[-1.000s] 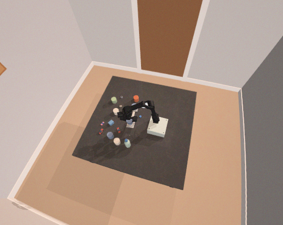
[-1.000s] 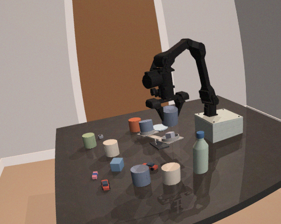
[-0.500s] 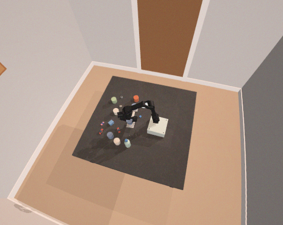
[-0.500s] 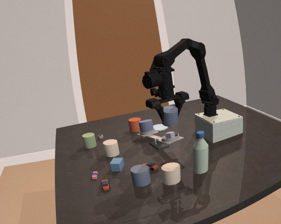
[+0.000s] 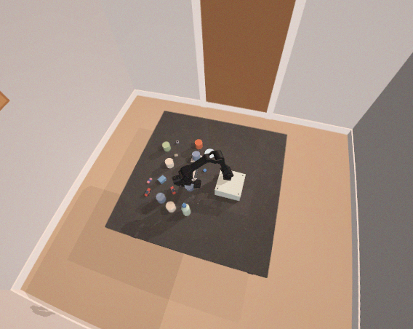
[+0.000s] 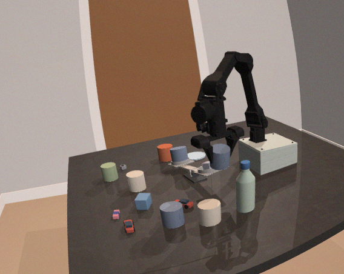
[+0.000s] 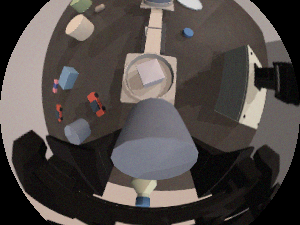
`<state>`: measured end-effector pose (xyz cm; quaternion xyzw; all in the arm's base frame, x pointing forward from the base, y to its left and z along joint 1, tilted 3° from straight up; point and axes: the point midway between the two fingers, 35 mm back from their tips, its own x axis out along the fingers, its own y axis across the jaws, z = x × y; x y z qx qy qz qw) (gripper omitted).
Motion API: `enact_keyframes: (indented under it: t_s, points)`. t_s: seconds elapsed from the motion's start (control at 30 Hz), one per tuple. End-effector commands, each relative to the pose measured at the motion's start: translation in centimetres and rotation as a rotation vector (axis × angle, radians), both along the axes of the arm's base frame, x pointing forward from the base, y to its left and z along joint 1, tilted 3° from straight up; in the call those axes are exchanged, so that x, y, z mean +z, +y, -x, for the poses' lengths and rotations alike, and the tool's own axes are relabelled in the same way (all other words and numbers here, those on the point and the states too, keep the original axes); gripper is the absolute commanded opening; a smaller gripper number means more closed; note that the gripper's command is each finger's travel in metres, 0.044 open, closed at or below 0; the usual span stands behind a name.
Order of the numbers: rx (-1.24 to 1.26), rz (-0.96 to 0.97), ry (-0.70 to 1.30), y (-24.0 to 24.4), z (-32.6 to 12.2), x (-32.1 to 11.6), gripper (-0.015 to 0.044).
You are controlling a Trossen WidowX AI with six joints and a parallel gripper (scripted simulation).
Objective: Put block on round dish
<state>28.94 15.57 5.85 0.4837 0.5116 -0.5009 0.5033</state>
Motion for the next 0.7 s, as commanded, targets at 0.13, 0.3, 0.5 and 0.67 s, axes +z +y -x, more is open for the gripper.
enact_keyframes:
  t_s: [0.13, 0.3, 0.5, 0.67]
  points:
    - [-0.006, -0.013, 0.005, 4.9, 2.9, -3.8, 0.0000]
    - [-0.006, -0.015, 0.006, 6.2, 3.9, -4.8, 0.0000]
    - [-0.006, -0.015, 0.006, 6.2, 3.9, -5.8, 0.0000]
    - [-0.006, -0.015, 0.006, 6.2, 4.1, -8.4, 0.0000]
